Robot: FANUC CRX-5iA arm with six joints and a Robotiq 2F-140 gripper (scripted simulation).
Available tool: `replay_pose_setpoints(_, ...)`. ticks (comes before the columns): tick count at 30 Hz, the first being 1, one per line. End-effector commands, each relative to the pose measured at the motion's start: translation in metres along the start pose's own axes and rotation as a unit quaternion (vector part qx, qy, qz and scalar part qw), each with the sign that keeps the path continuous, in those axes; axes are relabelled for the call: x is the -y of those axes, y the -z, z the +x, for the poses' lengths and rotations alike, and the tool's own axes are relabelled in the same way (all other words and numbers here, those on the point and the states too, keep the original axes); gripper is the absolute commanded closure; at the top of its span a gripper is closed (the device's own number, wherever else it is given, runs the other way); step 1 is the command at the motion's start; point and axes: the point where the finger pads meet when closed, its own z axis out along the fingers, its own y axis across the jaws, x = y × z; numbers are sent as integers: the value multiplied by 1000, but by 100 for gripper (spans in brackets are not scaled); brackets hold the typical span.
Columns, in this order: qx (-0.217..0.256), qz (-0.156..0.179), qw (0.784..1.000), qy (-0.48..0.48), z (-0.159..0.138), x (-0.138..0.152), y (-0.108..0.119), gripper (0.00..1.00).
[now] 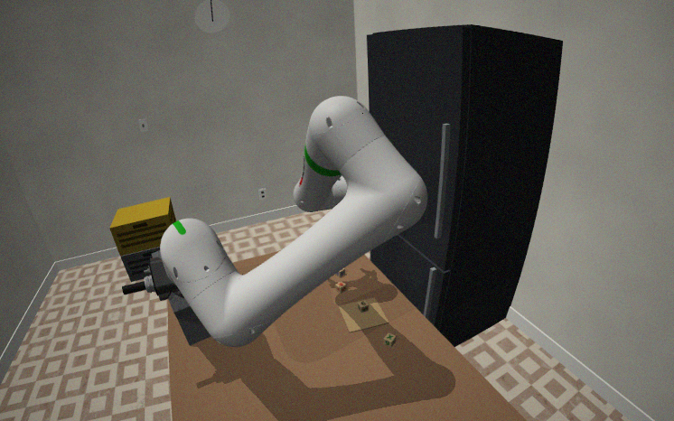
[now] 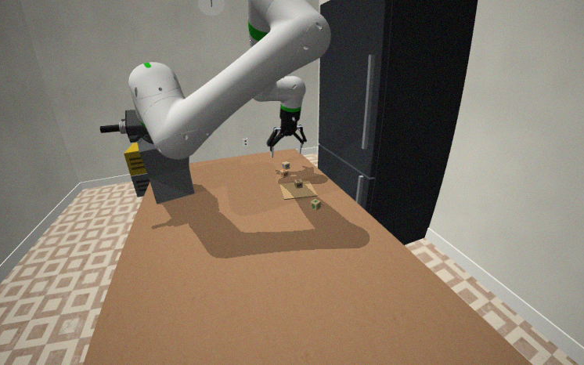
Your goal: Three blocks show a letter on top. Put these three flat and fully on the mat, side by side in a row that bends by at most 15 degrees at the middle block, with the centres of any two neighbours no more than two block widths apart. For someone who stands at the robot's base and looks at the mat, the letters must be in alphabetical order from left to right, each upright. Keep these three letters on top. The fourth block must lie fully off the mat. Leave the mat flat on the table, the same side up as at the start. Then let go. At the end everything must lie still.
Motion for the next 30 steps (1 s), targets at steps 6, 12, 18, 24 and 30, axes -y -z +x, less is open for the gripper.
replay_pose_setpoints(6,0,0,1000,0,0,0,0,0)
replay_pose_setpoints(12,1,-1,1000,0,-55,20,19,0)
replay_pose_setpoints(18,2,-1,1000,0,-88,38,30,0)
replay_pose_setpoints(24,2,-1,1000,0,-88,39,31,0)
replay_pose_setpoints(30,2,-1,1000,0,-88,39,31,0)
